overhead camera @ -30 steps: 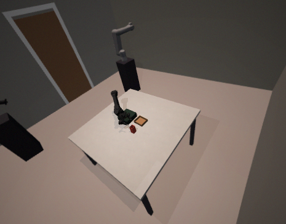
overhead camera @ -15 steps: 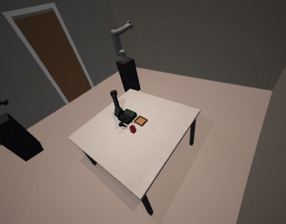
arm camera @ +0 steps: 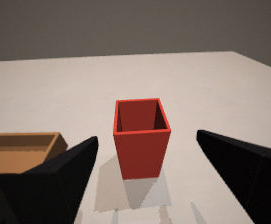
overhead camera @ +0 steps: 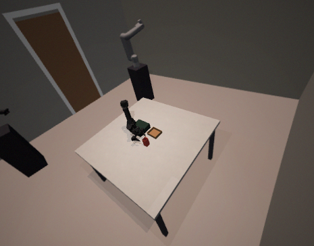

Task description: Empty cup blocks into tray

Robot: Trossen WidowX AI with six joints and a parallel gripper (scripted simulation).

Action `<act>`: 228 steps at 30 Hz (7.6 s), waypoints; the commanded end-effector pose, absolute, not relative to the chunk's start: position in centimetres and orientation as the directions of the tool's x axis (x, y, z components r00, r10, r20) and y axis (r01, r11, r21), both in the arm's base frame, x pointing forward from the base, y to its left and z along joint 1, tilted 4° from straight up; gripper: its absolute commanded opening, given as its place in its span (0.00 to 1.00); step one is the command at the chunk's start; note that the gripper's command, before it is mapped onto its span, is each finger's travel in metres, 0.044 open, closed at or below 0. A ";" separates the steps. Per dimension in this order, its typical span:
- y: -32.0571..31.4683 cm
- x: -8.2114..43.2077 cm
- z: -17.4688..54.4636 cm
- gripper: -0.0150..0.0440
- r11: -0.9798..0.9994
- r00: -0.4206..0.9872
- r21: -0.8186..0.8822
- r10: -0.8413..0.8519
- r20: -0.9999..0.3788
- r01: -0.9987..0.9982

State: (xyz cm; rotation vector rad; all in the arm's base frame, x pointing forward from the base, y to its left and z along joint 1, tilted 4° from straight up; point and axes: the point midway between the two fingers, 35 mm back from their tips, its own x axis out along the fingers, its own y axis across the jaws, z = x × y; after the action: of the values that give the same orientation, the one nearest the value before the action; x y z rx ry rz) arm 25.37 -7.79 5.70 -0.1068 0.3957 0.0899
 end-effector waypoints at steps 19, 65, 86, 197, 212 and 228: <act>-7.2 26.6 3.7 1.00 0.990 0.915 -0.079 0.074 -0.396 -0.115; -6.7 31.6 1.3 0.81 0.990 0.916 -0.079 0.074 -0.393 -0.114; -6.7 31.7 1.6 0.49 0.990 0.916 -0.079 0.074 -0.393 -0.114; 13.3 29.0 7.3 0.25 0.940 0.846 0.161 0.342 -0.410 -0.302; 13.4 29.1 7.0 0.25 0.886 0.846 0.441 0.342 -0.410 -0.144; 13.5 29.2 6.8 0.25 0.724 0.846 0.688 0.342 -0.410 0.041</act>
State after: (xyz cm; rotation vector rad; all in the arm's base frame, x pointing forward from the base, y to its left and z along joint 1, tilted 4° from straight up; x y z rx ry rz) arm 29.15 13.51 6.91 0.6985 0.5441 0.1938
